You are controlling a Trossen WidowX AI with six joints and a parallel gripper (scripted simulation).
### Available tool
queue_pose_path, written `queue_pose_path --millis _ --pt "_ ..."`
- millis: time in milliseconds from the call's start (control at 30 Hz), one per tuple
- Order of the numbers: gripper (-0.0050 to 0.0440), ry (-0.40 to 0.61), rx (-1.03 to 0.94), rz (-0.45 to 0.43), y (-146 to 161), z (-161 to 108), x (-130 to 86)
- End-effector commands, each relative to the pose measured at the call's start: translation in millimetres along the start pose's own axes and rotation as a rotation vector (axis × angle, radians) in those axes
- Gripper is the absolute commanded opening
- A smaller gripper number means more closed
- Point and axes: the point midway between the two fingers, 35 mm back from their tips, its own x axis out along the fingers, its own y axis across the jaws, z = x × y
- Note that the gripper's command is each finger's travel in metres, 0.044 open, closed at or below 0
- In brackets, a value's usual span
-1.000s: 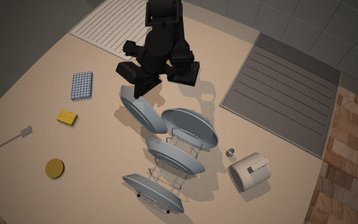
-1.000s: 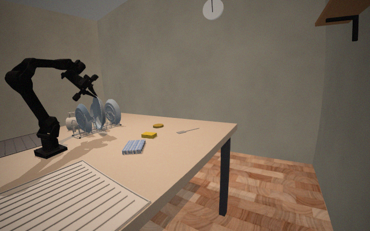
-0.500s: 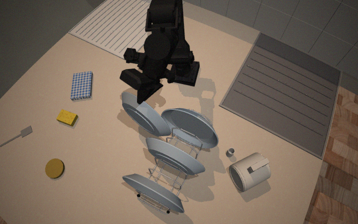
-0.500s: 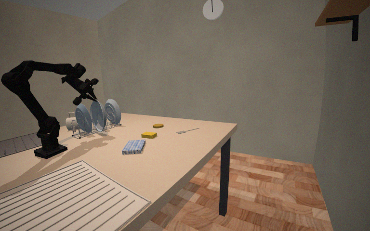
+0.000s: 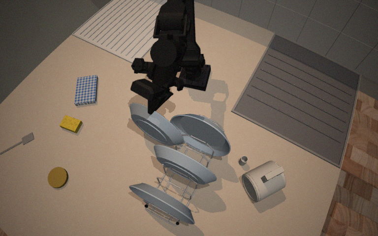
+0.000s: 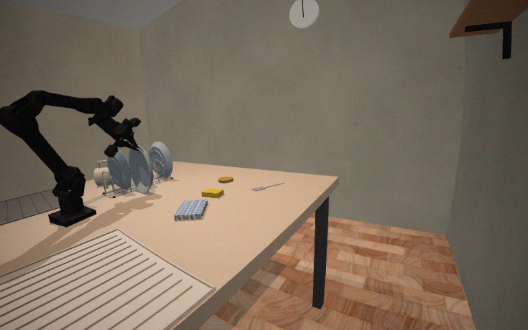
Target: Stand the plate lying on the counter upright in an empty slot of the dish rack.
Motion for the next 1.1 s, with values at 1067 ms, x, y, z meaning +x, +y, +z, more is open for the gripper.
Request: queue_pose_path --millis 1067 --pt "0.0 0.05 -0.023 0.001 18.0 -25.7 -15.0"
